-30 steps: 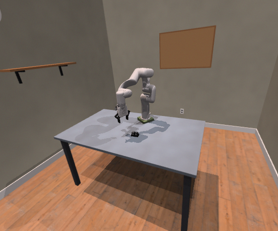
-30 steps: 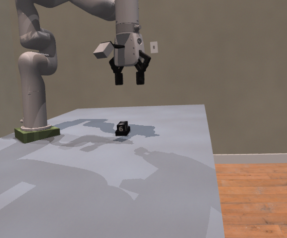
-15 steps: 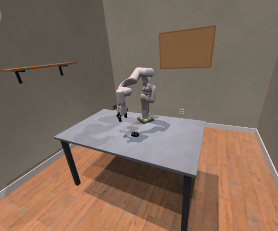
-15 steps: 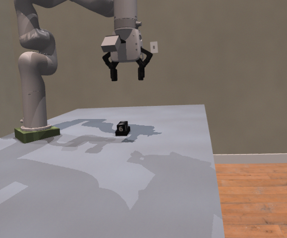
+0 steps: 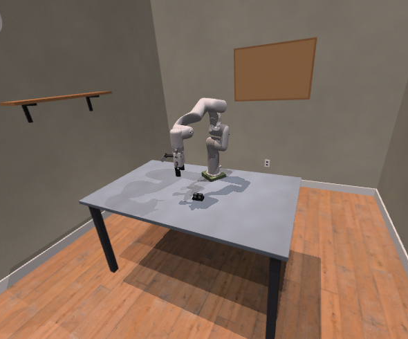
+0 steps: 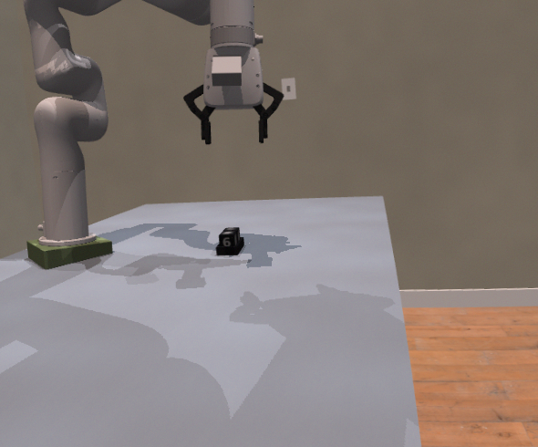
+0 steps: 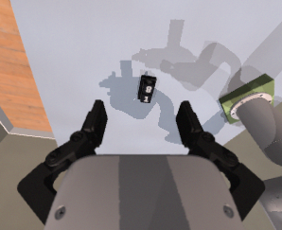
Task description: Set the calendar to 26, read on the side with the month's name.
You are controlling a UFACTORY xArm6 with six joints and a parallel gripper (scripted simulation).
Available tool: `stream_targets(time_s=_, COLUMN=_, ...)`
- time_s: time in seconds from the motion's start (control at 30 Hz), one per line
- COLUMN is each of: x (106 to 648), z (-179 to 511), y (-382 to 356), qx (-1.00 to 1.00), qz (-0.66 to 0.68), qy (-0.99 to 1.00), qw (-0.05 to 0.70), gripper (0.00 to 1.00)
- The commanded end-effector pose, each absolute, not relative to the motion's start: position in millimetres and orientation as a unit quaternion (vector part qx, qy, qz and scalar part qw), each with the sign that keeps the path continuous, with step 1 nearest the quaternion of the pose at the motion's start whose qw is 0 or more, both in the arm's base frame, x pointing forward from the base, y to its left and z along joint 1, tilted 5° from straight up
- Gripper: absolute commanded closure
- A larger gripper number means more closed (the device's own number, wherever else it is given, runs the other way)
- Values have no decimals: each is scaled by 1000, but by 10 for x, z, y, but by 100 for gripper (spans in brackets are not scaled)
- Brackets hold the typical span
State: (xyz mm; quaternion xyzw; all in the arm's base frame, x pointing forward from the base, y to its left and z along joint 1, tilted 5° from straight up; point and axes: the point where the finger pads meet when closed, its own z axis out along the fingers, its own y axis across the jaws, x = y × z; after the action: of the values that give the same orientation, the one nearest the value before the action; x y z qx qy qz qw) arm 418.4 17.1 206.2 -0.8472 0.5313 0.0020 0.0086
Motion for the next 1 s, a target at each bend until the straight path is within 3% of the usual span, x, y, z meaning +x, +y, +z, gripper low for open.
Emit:
stream_targets(time_s=0.0, x=4173, z=2133, y=150, qx=-884, qz=2, qy=466, qw=12, gripper=0)
stream_targets(time_s=0.97, x=4053, z=2398, y=42, qx=-991, qz=-1, qy=135, qw=4, gripper=0)
